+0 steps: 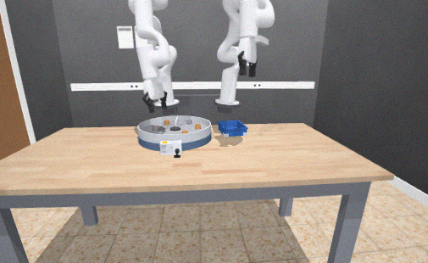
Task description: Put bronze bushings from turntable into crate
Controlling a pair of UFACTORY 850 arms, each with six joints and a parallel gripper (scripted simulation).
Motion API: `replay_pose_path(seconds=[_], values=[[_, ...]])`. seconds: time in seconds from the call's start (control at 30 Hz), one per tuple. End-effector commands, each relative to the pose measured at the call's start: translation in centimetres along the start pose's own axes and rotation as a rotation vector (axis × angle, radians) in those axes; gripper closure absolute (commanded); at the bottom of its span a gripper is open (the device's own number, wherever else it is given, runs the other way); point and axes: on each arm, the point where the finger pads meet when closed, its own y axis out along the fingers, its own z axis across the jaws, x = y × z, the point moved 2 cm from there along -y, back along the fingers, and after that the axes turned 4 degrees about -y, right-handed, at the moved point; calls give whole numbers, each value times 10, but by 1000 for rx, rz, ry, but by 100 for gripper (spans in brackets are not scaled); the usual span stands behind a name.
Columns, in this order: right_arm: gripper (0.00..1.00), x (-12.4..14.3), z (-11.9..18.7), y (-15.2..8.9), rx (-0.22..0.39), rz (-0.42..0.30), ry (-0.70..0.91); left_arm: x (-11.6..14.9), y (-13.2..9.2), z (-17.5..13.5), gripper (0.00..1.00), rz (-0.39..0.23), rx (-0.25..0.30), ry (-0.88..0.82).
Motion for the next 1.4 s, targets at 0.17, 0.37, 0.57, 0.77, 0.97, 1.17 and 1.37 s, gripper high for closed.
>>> replay_pose_path(seconds=[0.17, 0.37, 0.57, 0.77, 0.97, 1.17, 1.37], values=[[0, -1, 1, -1, 2, 1, 0, -1, -2, 1, 0, 2, 3, 0], [0, -1, 1, -1, 2, 1, 0, -1, -2, 1, 0, 2, 3, 0], [0, -1, 1, -1, 2, 1, 0, -1, -2, 1, 0, 2, 3, 0], [0, -1, 1, -1, 2, 1, 0, -3, -2, -2, 0, 2, 2, -2], [0, -1, 1, -1, 2, 1, 0, -16, -7, -14, 0, 3, -4, -13], [0, -1, 1, -1, 2, 1, 0, -31, -13, -31, 0, 5, -10, -28], [0, -1, 1, -1, 2, 1, 0, -66, -27, -72, 0, 8, -26, -62]])
